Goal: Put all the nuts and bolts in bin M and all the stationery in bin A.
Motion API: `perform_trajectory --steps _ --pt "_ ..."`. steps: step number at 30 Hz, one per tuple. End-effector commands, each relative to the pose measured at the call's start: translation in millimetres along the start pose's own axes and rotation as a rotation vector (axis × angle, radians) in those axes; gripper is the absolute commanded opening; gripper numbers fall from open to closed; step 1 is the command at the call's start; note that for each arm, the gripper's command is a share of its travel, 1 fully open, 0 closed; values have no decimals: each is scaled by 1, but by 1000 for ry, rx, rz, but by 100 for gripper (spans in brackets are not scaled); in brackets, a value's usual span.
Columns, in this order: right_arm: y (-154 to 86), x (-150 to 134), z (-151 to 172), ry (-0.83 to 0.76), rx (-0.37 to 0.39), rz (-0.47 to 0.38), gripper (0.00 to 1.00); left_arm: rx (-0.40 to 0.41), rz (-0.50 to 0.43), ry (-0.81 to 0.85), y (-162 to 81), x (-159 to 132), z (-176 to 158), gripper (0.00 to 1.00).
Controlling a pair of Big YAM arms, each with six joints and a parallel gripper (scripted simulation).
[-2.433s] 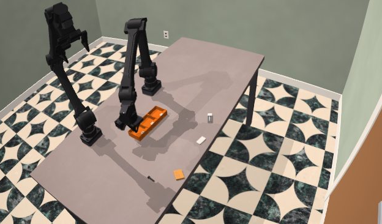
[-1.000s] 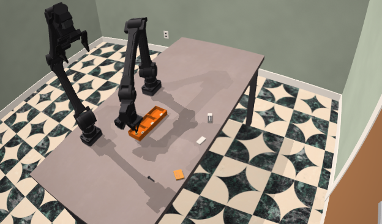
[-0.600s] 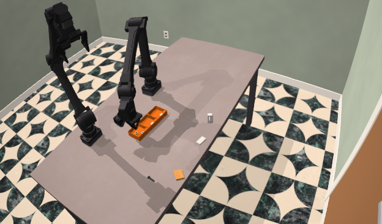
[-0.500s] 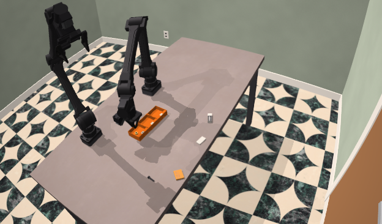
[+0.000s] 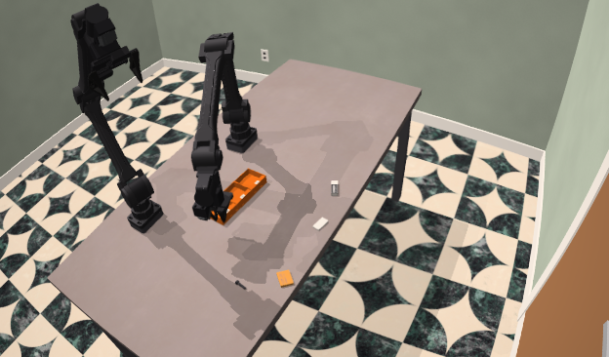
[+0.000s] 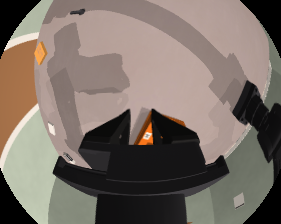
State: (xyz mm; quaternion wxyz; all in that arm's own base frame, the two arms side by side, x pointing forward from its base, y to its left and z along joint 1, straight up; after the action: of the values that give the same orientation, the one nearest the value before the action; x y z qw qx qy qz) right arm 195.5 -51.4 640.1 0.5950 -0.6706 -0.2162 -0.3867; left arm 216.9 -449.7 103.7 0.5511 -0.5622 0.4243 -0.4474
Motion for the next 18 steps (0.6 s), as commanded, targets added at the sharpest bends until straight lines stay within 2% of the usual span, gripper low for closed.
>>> perform_trajectory --steps 1,2,4,16,18 --pt "-5 -3 -1 -7 -2 1 100 0 2 -99 -4 19 7 29" --pt "-5 -3 -1 -7 -2 1 100 1 -3 -177 -4 28 0 29" --pt "-5 -3 -1 -7 -2 1 100 2 -4 -238 -5 39 21 29" --pt "-5 -3 -1 -7 -2 1 100 4 -21 -562 -7 119 77 29" --pt "-5 -3 -1 -7 -2 1 100 4 -21 -562 -7 119 77 29"
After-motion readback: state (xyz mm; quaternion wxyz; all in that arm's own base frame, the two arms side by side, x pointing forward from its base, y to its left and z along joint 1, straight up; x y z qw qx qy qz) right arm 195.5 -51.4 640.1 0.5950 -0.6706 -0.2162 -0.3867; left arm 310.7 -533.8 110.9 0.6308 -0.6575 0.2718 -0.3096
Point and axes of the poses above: on each arm, the point where the finger pads meet when closed, its own y axis out along the fingers, its own z axis across the jaws, x = y × z, the point moved 6 cm from there along -y, back along the fingers
